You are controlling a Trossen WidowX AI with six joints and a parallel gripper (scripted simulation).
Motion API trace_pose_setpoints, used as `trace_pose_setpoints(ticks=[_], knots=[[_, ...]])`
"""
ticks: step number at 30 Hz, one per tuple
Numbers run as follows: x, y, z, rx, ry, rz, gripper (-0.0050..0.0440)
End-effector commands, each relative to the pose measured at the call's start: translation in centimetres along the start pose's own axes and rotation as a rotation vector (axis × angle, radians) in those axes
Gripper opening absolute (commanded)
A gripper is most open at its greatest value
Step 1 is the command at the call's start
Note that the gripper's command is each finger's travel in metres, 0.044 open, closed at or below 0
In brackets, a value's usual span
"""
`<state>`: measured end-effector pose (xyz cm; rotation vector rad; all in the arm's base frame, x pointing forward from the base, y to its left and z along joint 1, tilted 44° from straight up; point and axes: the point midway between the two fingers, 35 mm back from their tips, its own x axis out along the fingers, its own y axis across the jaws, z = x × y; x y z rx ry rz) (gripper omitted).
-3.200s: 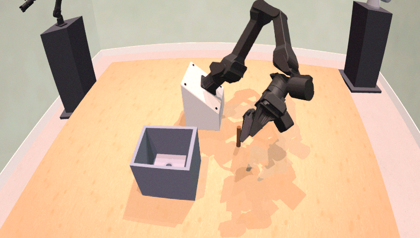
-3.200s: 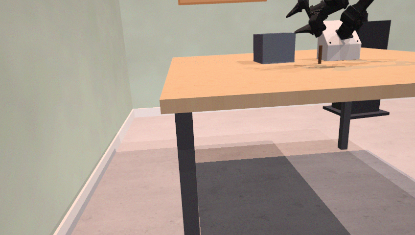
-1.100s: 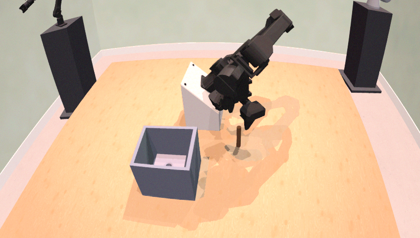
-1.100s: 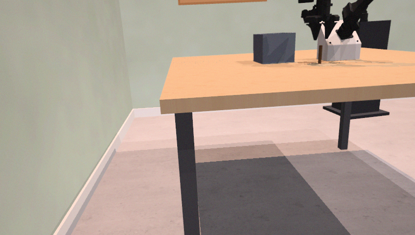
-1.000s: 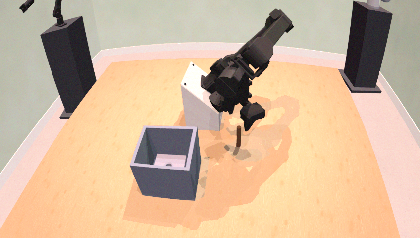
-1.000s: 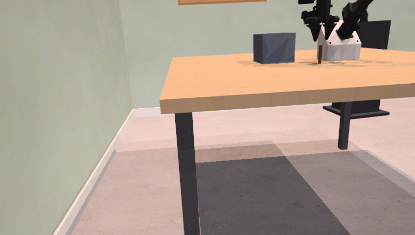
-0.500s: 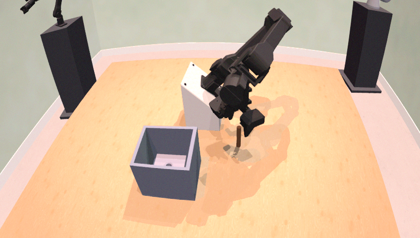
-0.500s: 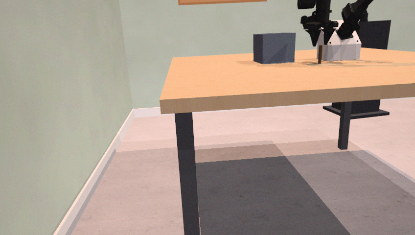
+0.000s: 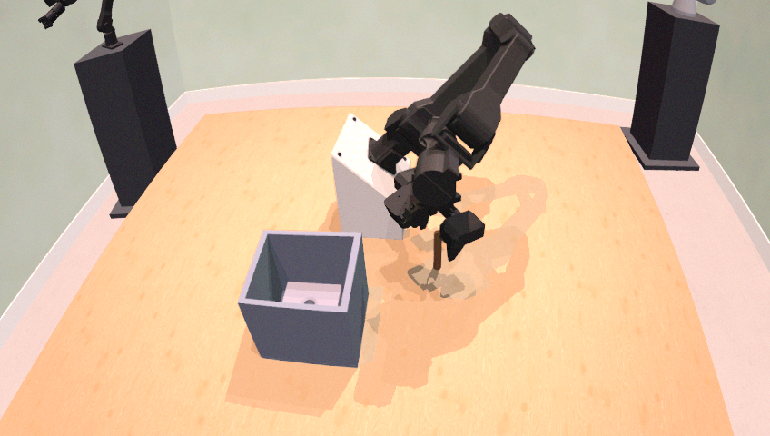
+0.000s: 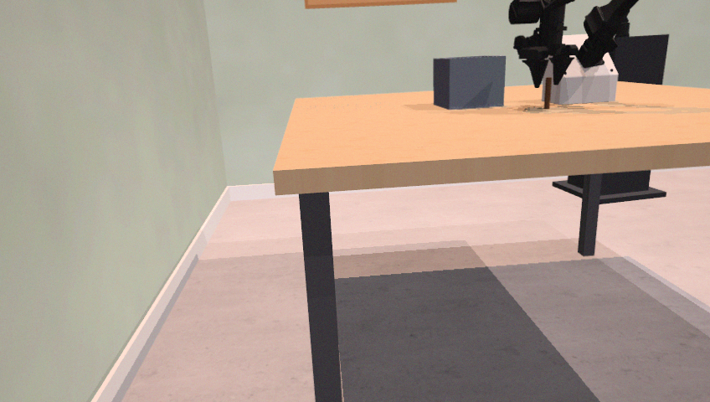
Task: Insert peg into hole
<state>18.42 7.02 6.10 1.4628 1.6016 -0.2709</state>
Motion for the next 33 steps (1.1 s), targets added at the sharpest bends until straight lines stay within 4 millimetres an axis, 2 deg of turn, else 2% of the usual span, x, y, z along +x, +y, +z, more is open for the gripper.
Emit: trace_pose_setpoints(ticks=[1, 11, 21, 23, 26, 33], knots=[[0.7, -0.2, -0.2, 0.006, 0.009, -0.002, 0.044], [1.7, -0.2, -0.3, 0.006, 0.013, 0.0, 0.044], [1.7, -0.2, -0.3, 0.006, 0.013, 0.0, 0.02], [1.7, -0.2, -0.3, 0.006, 0.013, 0.0, 0.02], [1.7, -0.2, -0.3, 0.006, 0.013, 0.0, 0.0128], [1.7, -0.2, -0.3, 0.006, 0.013, 0.0, 0.0088]])
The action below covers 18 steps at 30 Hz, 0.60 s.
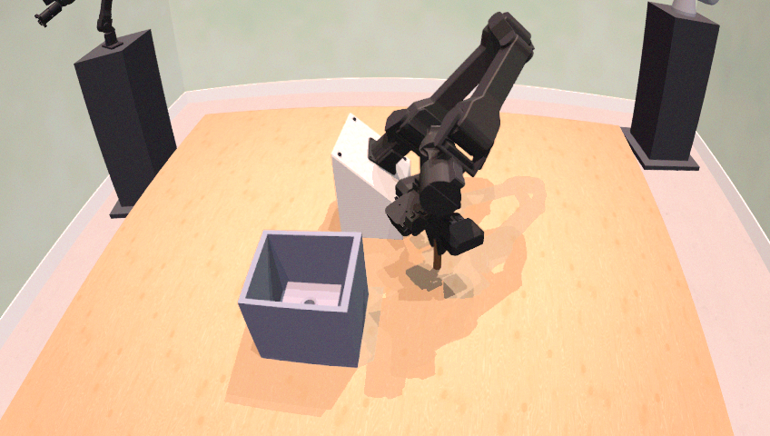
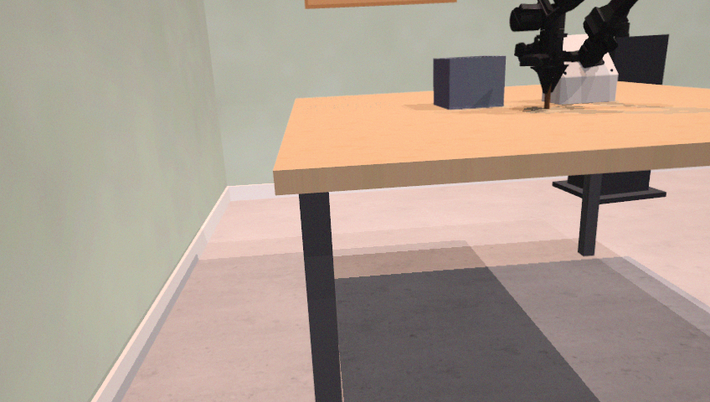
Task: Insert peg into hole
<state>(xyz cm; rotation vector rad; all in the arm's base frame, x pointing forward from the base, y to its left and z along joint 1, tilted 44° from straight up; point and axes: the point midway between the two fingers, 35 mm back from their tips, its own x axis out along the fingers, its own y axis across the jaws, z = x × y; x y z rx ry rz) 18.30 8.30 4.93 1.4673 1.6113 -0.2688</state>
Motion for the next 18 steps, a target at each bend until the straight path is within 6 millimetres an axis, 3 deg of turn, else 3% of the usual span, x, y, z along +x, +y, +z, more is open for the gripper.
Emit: trace_pose_setpoints(ticks=[1, 9, 11, 18], knots=[[0.0, 0.0, 0.0, 0.003, 0.003, 0.003, 0.0081], [0.0, 0.0, 0.0, 0.003, 0.003, 0.003, 0.0041], [-0.1, 0.0, 0.0, 0.003, 0.002, 0.002, 0.0], [-1.9, 0.2, 0.5, 0.003, -0.009, -0.003, 0.0]])
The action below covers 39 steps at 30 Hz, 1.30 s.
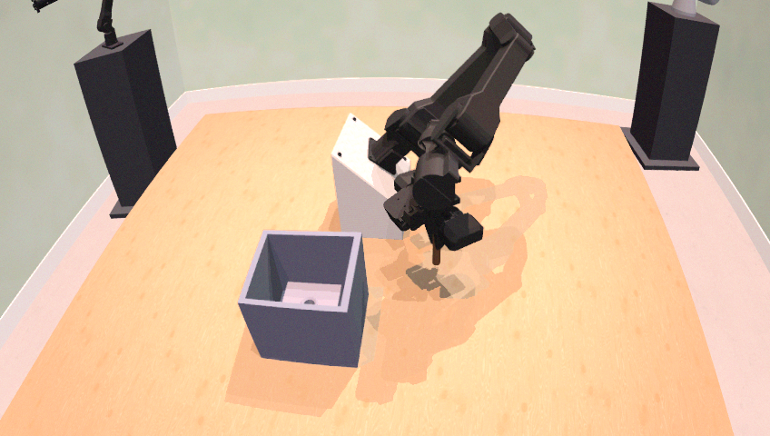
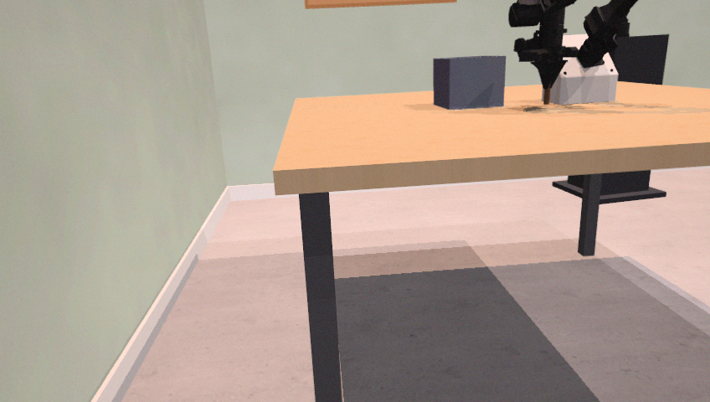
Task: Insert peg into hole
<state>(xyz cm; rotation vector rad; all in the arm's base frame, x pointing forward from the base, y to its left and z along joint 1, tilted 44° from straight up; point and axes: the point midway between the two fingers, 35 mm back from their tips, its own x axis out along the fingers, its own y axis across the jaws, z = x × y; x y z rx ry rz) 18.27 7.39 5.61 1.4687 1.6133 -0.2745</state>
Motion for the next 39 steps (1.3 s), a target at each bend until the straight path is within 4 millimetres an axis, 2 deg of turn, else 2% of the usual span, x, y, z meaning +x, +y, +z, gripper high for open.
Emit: trace_pose_setpoints(ticks=[1, 6, 21, 26, 39], knots=[[-1.1, 0.2, 0.3, -0.001, -0.01, -0.001, 0.0], [-2.0, 0.3, 0.5, -0.001, -0.013, -0.003, 0.0], [-6.9, 0.3, 0.8, 0.0, -0.008, -0.003, 0.0], [-6.7, 0.3, 0.9, 0.005, -0.009, 0.0, 0.0], [-8.8, 1.2, 3.7, 0.01, -0.019, -0.005, 0.0]])
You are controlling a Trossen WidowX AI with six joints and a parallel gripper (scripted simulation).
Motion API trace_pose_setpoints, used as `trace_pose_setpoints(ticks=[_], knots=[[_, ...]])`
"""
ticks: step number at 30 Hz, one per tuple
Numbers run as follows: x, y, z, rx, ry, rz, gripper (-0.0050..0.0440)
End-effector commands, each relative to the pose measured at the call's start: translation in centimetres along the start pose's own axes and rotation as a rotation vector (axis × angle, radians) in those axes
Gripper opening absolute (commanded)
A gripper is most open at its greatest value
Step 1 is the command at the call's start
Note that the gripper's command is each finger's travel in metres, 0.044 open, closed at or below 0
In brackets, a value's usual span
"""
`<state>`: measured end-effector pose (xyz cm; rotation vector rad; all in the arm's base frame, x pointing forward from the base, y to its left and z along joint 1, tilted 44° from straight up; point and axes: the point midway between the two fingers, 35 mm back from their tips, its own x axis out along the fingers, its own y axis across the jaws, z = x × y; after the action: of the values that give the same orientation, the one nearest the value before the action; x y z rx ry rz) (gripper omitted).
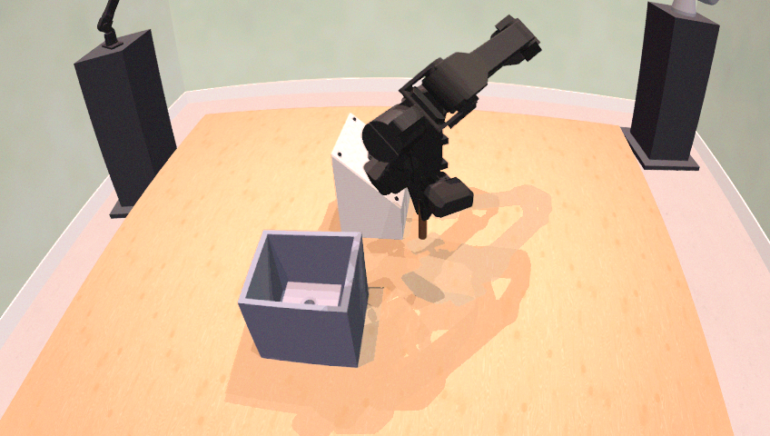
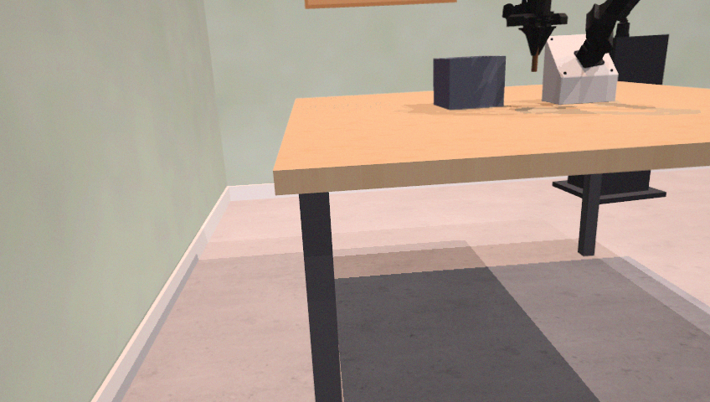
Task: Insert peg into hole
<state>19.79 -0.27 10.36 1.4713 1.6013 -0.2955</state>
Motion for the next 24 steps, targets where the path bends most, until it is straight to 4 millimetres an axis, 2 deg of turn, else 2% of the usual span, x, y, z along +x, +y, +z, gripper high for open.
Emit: trace_pose_setpoints(ticks=[1, 24], knots=[[-0.4, 0.1, 0.5, -0.001, -0.002, -0.005, 0.0], [-4.0, 0.5, 6.1, -0.012, 0.006, 0.0, 0.0]])
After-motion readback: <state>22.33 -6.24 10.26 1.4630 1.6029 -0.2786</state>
